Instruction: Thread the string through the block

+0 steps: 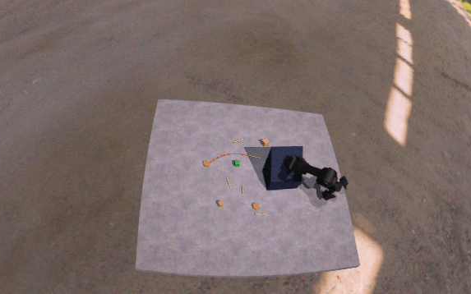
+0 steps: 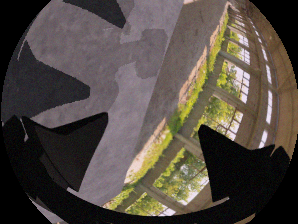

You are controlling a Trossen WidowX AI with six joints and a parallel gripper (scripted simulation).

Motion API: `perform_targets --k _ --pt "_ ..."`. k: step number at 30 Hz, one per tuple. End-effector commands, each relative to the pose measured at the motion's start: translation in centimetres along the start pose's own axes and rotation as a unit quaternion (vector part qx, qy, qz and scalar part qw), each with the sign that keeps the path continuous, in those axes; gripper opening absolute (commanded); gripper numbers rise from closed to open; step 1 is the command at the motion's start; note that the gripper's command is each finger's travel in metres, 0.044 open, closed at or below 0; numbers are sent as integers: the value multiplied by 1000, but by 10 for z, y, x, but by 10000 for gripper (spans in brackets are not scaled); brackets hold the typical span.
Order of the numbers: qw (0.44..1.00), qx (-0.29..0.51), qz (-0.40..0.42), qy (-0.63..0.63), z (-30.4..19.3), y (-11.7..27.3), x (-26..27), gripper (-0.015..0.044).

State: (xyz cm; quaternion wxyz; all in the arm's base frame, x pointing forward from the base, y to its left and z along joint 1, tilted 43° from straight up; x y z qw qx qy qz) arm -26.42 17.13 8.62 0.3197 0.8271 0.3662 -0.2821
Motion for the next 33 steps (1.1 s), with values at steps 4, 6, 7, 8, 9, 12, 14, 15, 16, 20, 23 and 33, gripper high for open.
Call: perform_targets --k 4,6,7,8,9,12,14,15,16,20,23,33 --pt "993 67 12 -100 -54 -6 4 440" --pt "988 88 13 -127 -69 -5 5 440" --pt "985 99 13 -142 -78 -4 6 440" --pt "981 111 13 -157 -87 -3 7 440" --pt "977 123 13 -173 -96 -2 8 440" --pt "963 159 10 -218 -124 3 10 440" --pt "952 183 7 -247 -142 8 12 440" --pt "946 195 5 -261 -151 11 13 440" --pt "939 207 3 -274 -160 15 14 440" --pt "911 253 -9 -325 -195 30 18 440" --pt "897 272 -15 -348 -210 38 20 440" --pt "829 332 -25 -450 -265 81 47 440"
Point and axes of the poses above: the point midway between the two fingers, 35 mm back from their tips, its own y axis back along the fingers, its own x axis across the jaws, z = x × y, the point moved 7 cm from there along y, back along the fingers, and after that the axes turned 15 degrees about -y, right-handed, at the moved point
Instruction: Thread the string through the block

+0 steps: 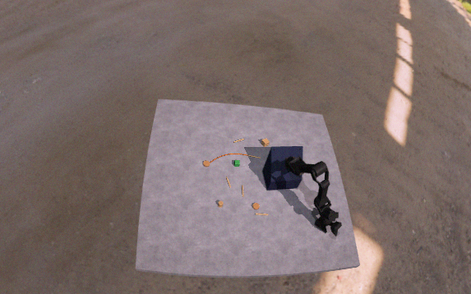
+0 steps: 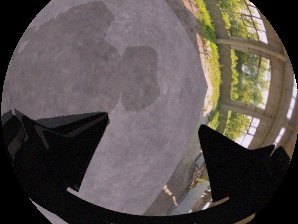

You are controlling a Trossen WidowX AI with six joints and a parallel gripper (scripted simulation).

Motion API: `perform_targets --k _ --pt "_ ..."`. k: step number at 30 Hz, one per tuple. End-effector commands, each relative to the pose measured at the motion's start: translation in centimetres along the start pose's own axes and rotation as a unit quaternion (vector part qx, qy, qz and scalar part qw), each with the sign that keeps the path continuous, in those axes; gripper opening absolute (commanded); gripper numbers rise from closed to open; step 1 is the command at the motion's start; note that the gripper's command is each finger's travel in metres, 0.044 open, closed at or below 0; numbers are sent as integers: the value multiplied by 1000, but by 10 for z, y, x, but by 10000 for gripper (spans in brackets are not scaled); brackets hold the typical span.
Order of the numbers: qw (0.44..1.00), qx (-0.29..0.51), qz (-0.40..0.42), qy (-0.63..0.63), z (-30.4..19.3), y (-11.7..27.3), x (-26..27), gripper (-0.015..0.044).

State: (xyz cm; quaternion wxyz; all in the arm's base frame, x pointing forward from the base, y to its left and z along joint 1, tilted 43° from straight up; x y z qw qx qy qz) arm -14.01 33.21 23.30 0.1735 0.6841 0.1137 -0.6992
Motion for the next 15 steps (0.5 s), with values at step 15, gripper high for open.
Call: perform_targets --k 15 --pt "948 210 -29 -238 -171 51 -48 440"
Point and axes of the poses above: the point midway between the two fingers, 35 mm back from their tips, its own y axis back along the fingers, its own x axis across the jaws, z = x × y, the point moved 7 cm from there along y, back along the fingers, and after that the axes turned 15 degrees about -y, right-handed, at the moved point
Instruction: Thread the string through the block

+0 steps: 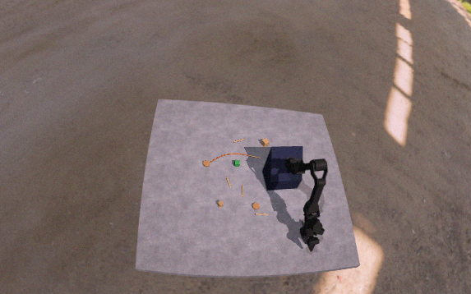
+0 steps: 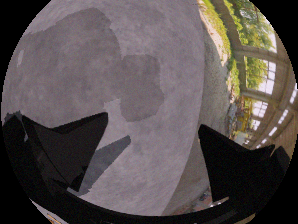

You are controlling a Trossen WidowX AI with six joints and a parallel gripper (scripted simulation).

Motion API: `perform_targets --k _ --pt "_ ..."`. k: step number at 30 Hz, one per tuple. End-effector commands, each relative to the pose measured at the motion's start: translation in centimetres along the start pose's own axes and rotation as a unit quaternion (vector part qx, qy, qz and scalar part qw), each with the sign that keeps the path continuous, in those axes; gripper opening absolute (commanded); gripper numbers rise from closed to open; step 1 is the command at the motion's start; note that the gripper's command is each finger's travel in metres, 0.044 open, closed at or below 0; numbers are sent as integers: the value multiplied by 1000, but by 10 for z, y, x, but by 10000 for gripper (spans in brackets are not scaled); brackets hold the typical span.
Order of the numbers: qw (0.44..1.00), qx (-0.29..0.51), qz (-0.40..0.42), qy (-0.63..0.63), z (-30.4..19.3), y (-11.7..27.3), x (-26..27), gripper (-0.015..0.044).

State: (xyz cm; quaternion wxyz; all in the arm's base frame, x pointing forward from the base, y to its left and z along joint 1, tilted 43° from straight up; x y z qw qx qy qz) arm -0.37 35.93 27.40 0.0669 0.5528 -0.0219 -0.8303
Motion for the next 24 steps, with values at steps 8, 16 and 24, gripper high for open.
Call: perform_targets --k 8,16,24 --pt "971 173 -49 -159 -127 28 -47 440" --pt "922 285 -70 -252 -217 66 -52 440" --pt "872 403 -48 -274 -306 124 -27 440"
Point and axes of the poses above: the point midway between the two fingers, 35 mm back from their tips, its own y axis back along the fingers, its own x axis across the jaws, z = x × y, the point moved 7 cm from there along y, back along the fingers, and after that the axes turned 15 degrees about -y, right-handed, at the moved point
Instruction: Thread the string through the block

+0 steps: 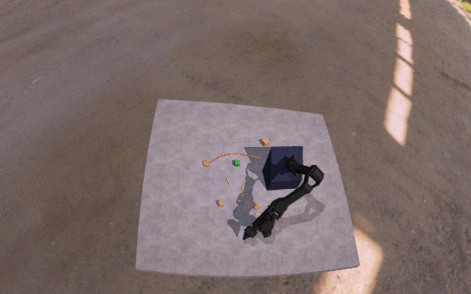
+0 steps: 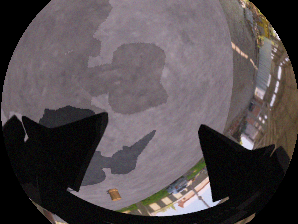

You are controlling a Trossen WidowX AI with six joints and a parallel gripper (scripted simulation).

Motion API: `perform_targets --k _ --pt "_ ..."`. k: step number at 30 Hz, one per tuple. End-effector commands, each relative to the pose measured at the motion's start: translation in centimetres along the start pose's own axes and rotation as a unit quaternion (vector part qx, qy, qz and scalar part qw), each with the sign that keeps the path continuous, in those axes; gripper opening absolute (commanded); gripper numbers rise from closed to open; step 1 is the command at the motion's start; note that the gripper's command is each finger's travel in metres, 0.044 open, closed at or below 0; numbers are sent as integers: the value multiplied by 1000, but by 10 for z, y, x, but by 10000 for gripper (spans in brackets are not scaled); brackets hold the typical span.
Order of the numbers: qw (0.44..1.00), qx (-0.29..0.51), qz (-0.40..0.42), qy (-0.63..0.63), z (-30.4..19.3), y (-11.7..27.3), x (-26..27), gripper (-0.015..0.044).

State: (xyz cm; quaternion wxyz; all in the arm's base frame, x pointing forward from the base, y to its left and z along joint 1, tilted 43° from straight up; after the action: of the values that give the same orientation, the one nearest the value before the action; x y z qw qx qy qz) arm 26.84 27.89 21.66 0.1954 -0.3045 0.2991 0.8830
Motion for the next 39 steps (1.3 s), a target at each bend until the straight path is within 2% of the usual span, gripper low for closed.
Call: perform_targets --k 1,11,14,21,26,33,39 --pt "998 67 14 -14 -57 -7 -13 440" --pt "968 204 99 -111 -195 2 -8 440" --pt "957 225 118 -138 -223 9 -3 440" --pt "916 270 176 -239 -319 51 20 440" --pt "879 263 216 -334 -378 91 52 440" --pt "819 183 234 -490 -436 153 117 440" --pt "814 173 232 -504 -439 158 123 440"
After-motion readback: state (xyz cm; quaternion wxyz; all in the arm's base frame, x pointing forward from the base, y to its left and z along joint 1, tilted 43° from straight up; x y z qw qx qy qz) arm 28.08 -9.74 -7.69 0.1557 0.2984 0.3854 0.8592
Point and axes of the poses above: the point midway between the two fingers, 35 mm back from their tips, its own y axis back along the fingers, its own x axis across the jaws, z = x × y, the point moved 7 cm from there along y, back along the fingers, and after that the axes turned 15 degrees about -y, right-handed, at the moved point
